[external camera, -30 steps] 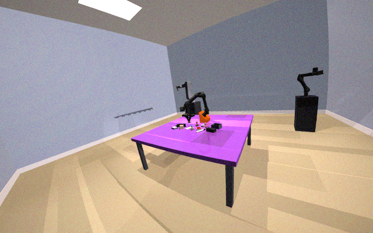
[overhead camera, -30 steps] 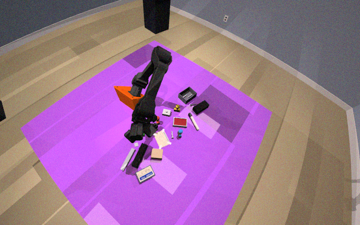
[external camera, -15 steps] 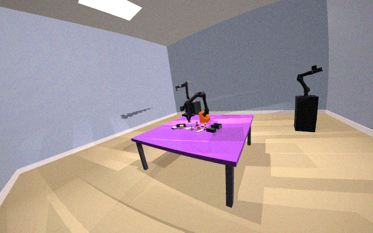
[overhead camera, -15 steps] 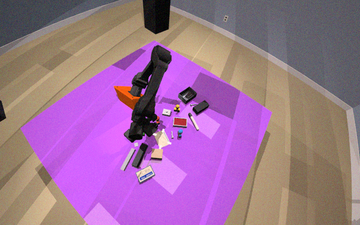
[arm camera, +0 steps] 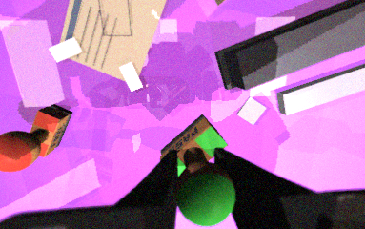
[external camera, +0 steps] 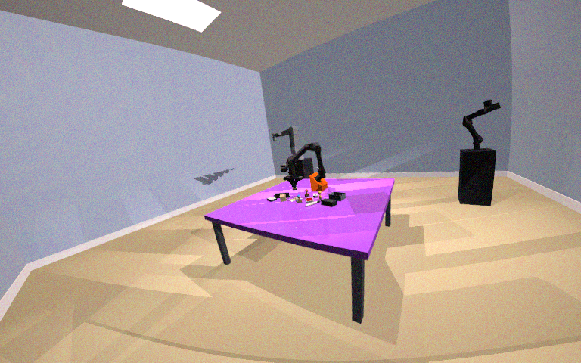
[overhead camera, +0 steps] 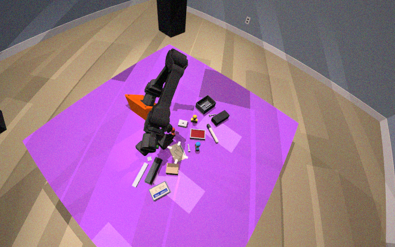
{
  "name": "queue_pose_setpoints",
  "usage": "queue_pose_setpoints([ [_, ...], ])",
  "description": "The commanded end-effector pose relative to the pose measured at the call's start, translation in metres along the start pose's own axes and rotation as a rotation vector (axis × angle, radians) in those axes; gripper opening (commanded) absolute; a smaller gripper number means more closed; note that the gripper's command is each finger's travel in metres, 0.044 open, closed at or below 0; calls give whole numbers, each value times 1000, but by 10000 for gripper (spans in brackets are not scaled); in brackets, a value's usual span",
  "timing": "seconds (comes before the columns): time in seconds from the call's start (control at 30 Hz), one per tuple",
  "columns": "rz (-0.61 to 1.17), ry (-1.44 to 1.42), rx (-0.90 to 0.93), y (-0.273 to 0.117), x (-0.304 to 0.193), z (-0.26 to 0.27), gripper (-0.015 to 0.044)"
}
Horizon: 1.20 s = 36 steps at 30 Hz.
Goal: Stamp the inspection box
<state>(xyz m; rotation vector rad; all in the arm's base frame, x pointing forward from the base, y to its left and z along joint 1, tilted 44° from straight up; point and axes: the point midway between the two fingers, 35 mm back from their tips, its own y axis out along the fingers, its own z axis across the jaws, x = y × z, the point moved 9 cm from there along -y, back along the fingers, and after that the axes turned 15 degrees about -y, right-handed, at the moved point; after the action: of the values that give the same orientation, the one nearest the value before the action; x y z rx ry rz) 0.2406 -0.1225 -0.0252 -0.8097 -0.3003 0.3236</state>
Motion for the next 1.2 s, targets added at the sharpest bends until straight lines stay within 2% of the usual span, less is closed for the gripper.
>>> queue_pose_setpoints([
  [0.0, 5, -6, -4, -3, 0, 0, 0],
  [0.6, 8, -6, -7, -11, 1, 1, 0],
  [1.17, 6, 2, -39, -24, 92, 64, 0],
])
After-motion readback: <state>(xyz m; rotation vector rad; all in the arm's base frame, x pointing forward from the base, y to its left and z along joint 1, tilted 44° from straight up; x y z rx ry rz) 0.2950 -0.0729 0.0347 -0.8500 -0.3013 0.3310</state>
